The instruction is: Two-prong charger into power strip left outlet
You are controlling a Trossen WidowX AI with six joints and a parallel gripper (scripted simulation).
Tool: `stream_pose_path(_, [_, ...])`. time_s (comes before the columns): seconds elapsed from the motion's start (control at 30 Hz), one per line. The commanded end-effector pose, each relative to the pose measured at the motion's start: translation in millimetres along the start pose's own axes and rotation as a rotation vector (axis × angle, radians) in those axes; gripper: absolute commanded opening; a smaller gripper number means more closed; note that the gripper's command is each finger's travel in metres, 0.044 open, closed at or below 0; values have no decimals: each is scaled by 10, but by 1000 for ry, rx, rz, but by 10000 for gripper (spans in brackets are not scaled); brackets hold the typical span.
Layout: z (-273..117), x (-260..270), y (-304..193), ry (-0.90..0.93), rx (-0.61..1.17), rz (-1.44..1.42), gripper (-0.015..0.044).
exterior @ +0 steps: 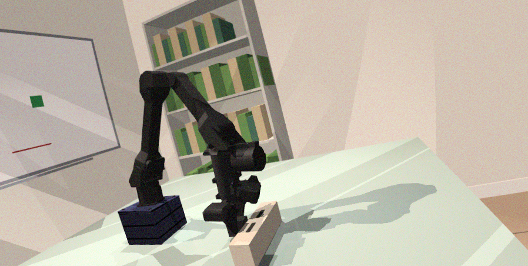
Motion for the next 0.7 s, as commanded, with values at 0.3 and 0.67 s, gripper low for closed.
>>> stream_pose_path(0.3, [-11,-2,37,4,-2,4,0])
stream_pose_path(0.67, [-12,-5,52,4,-2,4,0])
Point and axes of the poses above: the point midway between the two fingers, 35 mm back from their tips, its own z axis out along the fingers, its own x axis across the jaws, y = z × x, the point moved 7 cm from there along -z, back along the fingers, and after that the axes turned 10 degrees about -z, right-handed, at the moved point
